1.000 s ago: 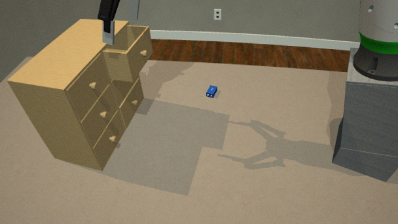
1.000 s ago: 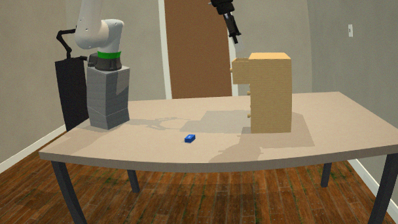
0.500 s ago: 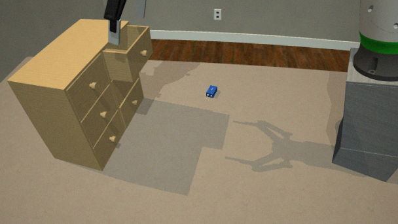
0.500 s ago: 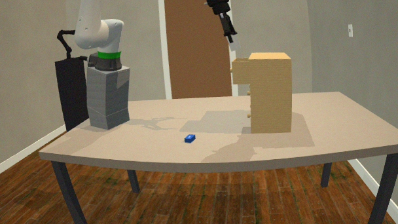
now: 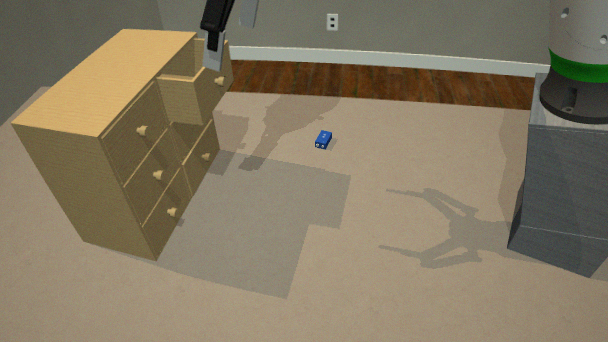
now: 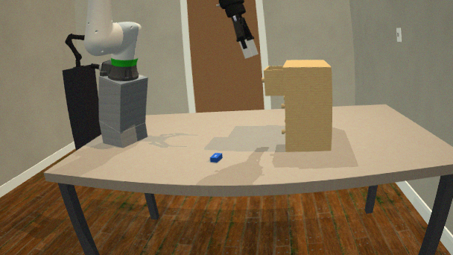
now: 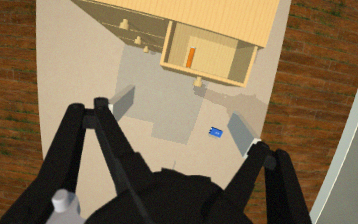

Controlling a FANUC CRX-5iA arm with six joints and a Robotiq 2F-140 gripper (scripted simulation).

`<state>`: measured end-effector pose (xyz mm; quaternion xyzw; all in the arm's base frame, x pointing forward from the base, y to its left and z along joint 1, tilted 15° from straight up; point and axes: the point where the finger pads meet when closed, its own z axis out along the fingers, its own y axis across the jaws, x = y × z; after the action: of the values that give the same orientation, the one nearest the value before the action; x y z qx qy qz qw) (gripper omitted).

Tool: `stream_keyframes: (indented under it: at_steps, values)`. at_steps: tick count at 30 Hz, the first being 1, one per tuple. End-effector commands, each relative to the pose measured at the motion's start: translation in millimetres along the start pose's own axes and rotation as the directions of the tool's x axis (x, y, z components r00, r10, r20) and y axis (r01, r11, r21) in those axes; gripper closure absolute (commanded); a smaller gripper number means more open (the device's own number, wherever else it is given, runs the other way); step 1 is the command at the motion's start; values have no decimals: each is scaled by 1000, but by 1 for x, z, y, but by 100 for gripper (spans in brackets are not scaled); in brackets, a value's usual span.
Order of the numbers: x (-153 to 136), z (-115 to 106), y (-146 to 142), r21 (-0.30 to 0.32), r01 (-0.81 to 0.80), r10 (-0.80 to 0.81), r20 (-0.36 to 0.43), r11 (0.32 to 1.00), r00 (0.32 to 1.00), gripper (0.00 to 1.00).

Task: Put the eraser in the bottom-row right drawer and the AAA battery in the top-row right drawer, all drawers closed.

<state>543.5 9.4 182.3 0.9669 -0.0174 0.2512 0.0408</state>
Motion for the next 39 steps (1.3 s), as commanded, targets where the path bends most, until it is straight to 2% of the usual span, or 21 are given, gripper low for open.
stream_keyframes:
  at_steps: [1, 18, 31, 39]
  values:
    - [-28, -11, 1, 2, 0, 0, -3, 1000, 1000, 0]
    - [-82, -29, 1, 2, 0, 0, -3, 1000, 1000, 0]
    - [-86, -30, 1, 2, 0, 0, -1, 1000, 1000, 0]
    - [-85, -36, 1, 2, 0, -1, 37, 1000, 999, 0]
